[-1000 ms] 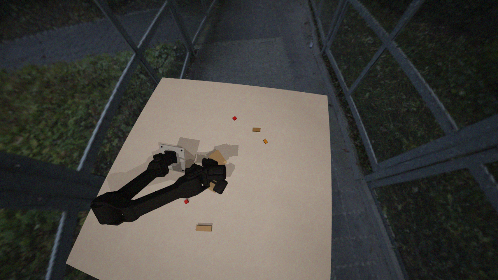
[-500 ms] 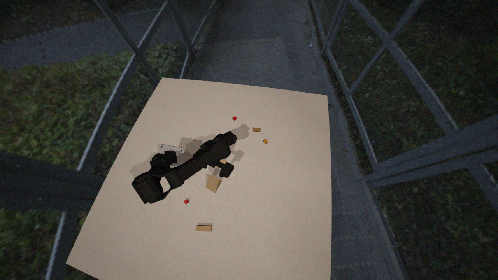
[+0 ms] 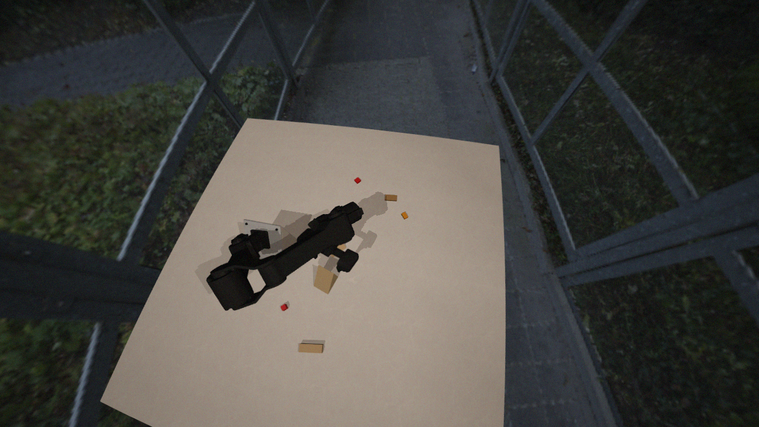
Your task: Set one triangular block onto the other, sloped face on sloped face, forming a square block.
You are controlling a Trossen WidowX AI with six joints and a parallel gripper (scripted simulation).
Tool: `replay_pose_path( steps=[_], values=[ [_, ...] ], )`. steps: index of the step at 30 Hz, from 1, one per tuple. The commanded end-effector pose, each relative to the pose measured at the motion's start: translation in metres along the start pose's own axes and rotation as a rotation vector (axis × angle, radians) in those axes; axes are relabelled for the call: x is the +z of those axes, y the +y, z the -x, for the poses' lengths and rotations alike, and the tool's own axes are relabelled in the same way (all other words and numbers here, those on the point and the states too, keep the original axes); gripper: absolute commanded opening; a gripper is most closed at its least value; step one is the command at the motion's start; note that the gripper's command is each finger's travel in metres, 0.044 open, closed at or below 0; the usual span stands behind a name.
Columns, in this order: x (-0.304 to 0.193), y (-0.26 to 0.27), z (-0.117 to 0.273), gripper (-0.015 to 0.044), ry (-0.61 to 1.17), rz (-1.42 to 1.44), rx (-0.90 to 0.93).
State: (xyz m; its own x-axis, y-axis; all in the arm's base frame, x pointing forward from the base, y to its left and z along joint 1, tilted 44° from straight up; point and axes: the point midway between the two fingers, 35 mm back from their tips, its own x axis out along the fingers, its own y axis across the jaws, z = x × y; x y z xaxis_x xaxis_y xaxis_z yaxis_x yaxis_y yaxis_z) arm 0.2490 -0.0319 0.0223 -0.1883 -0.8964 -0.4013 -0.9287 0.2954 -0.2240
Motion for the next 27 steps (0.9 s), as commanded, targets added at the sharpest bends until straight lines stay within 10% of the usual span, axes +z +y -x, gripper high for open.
replay_pose_path(
  steps=[1,27],
  values=[
    [0.0,0.0,-0.008,0.044,0.004,0.01,-0.001],
    [0.0,-0.001,-0.05,0.044,0.001,0.011,-0.002]
  ],
)
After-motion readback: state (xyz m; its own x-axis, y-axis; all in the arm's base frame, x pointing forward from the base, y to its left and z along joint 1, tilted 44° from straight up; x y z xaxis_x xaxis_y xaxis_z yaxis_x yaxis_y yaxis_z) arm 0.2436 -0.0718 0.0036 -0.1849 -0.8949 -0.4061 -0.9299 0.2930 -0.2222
